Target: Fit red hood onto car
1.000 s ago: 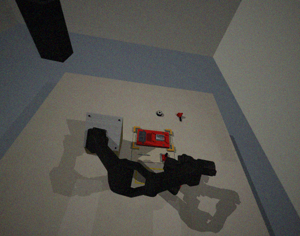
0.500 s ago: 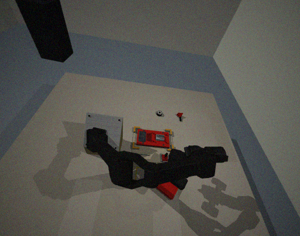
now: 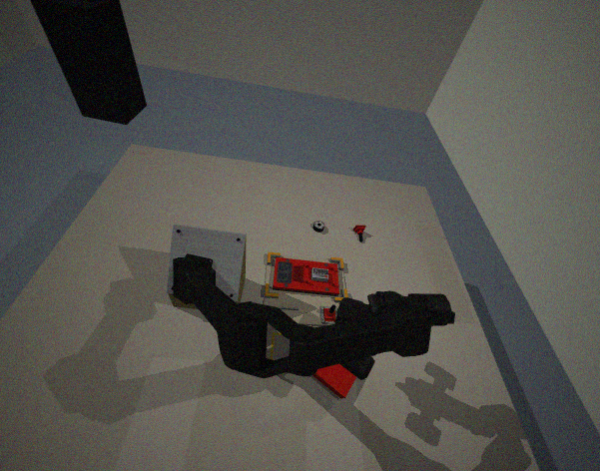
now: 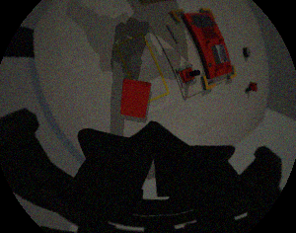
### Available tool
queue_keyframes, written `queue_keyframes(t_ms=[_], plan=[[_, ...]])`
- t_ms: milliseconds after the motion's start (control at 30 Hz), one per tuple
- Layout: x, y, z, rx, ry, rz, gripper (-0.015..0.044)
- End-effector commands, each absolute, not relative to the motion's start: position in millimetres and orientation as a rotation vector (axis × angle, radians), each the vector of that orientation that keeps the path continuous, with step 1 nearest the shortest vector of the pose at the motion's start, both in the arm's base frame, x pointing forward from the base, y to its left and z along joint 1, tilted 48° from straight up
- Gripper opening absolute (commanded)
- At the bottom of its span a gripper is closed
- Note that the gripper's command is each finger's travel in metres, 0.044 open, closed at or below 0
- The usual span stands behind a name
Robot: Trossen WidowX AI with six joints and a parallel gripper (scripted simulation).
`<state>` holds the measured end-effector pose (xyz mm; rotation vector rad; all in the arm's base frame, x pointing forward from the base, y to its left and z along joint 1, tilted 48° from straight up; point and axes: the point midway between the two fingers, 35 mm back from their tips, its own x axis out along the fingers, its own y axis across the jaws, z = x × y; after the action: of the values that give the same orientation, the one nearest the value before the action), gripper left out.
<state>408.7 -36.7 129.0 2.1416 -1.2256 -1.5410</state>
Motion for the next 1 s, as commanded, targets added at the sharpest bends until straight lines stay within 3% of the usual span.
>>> queue_keyframes(t_ms=[0,100,667,967], plan=[[408.2,-37.0,128.3,2.138,-1.221,-1.544,0.0],[408.2,-37.0,128.3,2.138,-1.221,-1.544,0.0],[403.0,-55.8,126.4,2.597,-2.26,-1.041,0.044],[399.3,-66.6,125.3,2.683,-2.901,-0.462,0.044]])
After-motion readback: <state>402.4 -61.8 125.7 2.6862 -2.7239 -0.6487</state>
